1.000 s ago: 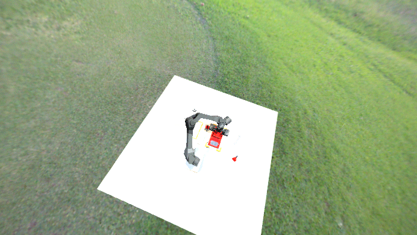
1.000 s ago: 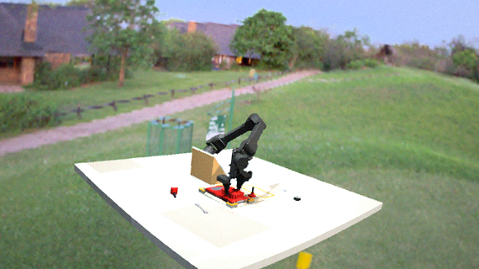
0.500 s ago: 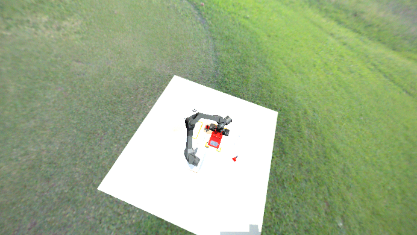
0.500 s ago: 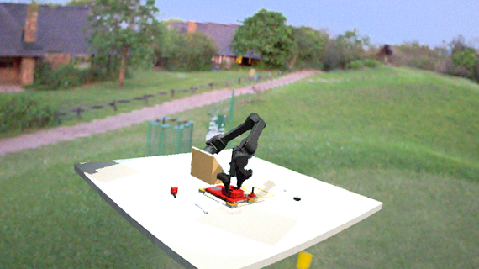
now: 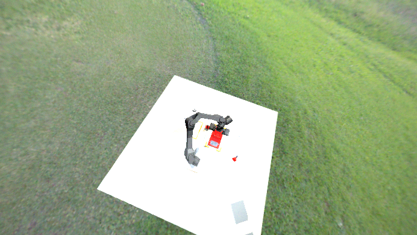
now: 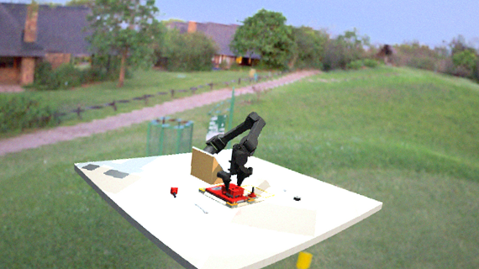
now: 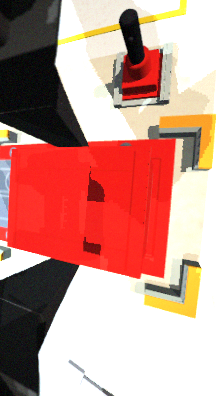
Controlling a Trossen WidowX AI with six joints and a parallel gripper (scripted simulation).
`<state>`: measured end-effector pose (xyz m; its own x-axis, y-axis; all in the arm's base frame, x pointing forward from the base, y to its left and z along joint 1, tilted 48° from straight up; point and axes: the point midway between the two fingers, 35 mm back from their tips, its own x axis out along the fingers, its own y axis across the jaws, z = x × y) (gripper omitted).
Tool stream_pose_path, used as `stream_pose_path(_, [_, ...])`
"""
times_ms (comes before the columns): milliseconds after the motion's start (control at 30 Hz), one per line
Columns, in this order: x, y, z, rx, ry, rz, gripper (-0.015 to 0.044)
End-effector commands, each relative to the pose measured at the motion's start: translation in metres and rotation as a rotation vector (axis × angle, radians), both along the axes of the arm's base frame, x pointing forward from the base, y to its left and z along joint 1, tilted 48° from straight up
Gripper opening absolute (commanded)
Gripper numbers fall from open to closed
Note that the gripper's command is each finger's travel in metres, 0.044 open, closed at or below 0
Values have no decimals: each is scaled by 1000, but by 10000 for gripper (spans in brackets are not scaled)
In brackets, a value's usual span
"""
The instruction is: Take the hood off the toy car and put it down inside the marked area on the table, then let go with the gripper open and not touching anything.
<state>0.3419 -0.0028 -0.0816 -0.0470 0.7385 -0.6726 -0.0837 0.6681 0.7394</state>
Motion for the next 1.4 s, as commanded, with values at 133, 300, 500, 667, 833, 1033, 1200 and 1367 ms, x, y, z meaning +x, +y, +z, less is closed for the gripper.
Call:
stream_pose_path(133, [3,-7,5,-5,-10,0,0])
stream_pose_path(300, [3,-11,8,-6,-10,-1,0])
stream_pose_path(500, [5,-29,24,-8,-10,-1,0])
stream_pose_path(667, [5,-41,35,-8,-9,-1,0])
stream_pose_path(833, [3,-29,38,-3,3,-4,0])
stream_pose_path(1033, [4,-15,57,-9,3,-5,0])
stream_pose_path(1200, [4,-3,73,-13,2,-6,0])
stream_pose_path(1367, [3,10,88,-16,1,-7,0])
